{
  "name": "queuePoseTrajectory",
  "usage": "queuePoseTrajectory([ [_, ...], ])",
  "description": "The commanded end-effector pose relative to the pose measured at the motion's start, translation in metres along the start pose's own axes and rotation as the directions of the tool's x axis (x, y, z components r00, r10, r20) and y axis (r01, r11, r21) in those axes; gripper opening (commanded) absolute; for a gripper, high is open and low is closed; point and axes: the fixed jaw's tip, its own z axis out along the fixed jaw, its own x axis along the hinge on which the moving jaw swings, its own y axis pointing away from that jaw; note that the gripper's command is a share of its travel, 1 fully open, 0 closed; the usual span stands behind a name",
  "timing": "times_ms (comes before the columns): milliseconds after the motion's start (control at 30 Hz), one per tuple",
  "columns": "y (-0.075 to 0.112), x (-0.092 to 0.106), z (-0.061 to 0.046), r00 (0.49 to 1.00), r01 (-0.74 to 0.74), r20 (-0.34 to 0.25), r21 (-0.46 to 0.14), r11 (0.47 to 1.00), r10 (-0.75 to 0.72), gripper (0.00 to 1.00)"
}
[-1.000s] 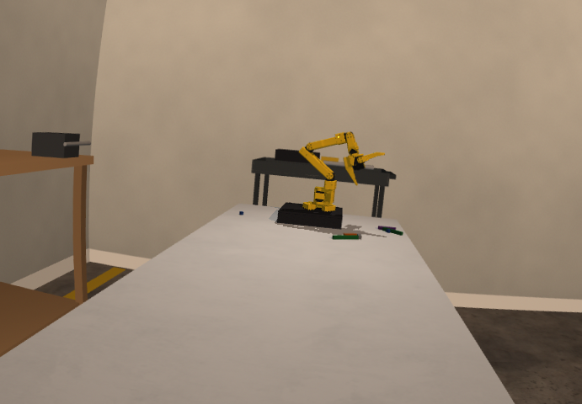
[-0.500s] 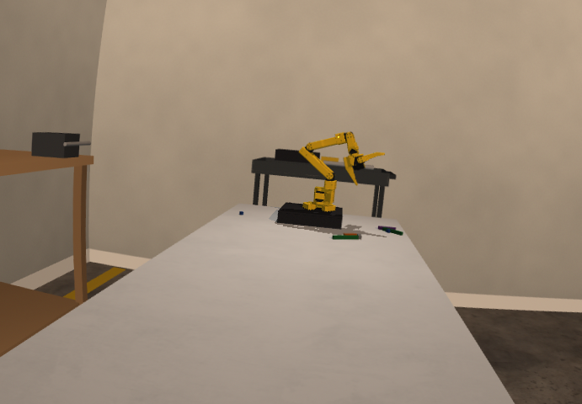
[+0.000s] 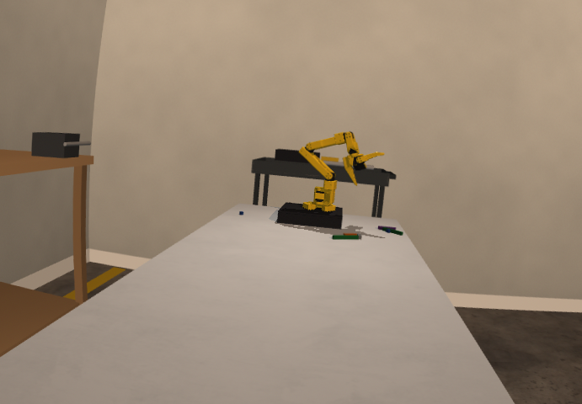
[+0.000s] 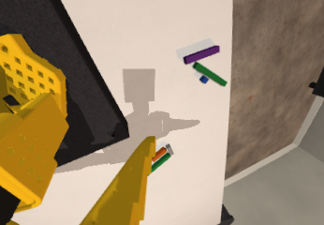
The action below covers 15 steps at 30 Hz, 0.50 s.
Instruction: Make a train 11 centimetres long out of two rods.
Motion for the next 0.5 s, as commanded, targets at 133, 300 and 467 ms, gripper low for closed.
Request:
queuePoseTrajectory([
  [133, 0.005, 0.023, 0.001, 0.982, -0.18, -0.056, -0.012, 0.984, 0.179, 1.0],
  [300, 0.01, 0.045, -0.001, 0.932, -0.349, -0.106, 0.004, 0.937, 0.347, 1.0],
  [467, 0.017, 0.06, -0.003, 0.869, -0.475, -0.144, 0.023, 0.88, 0.473, 1.0],
])
